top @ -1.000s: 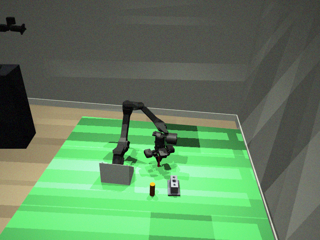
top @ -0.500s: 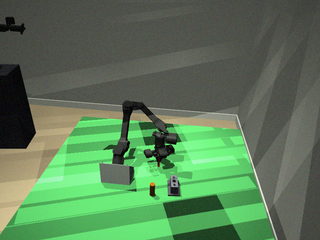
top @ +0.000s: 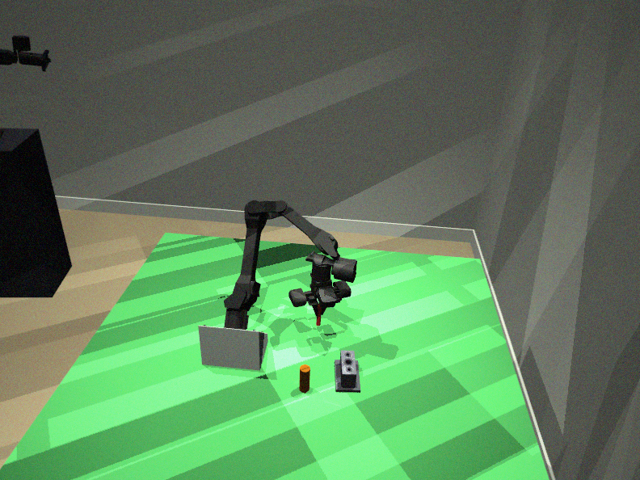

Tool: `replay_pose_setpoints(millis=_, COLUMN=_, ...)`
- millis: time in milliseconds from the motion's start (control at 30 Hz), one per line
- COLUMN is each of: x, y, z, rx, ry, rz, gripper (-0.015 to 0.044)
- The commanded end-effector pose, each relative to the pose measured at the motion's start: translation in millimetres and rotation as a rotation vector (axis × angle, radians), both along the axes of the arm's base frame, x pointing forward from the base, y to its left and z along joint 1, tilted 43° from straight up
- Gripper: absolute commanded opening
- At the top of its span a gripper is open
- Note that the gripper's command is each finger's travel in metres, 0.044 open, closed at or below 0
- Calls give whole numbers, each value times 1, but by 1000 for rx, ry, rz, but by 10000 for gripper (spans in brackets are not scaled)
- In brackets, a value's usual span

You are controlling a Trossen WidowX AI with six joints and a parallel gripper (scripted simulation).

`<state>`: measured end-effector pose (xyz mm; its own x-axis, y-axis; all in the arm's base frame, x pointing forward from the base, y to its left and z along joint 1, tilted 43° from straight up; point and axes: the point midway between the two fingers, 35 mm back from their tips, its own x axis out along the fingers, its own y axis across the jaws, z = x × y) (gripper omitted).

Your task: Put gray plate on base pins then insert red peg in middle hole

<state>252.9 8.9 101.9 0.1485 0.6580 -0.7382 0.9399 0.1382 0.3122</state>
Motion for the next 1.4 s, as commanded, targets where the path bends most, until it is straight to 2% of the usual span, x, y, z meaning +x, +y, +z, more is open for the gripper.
replay_pose_setpoints(millis=0, x=0, y=-11, z=10, rx=-8, ry=-5, rz=1, gripper=0)
replay_pose_setpoints(millis=333, x=-4, y=-33, z=34, rx=-6, ry=-5, rz=2, gripper=0)
replay_pose_setpoints(millis=433, x=-1, y=-27, z=24, rx=-1, ry=-1, rz=0, gripper=0)
replay_pose_setpoints(millis=1367, x=44, y=-88, z=-9, rx=-10, ry=-5, rz=0, gripper=0)
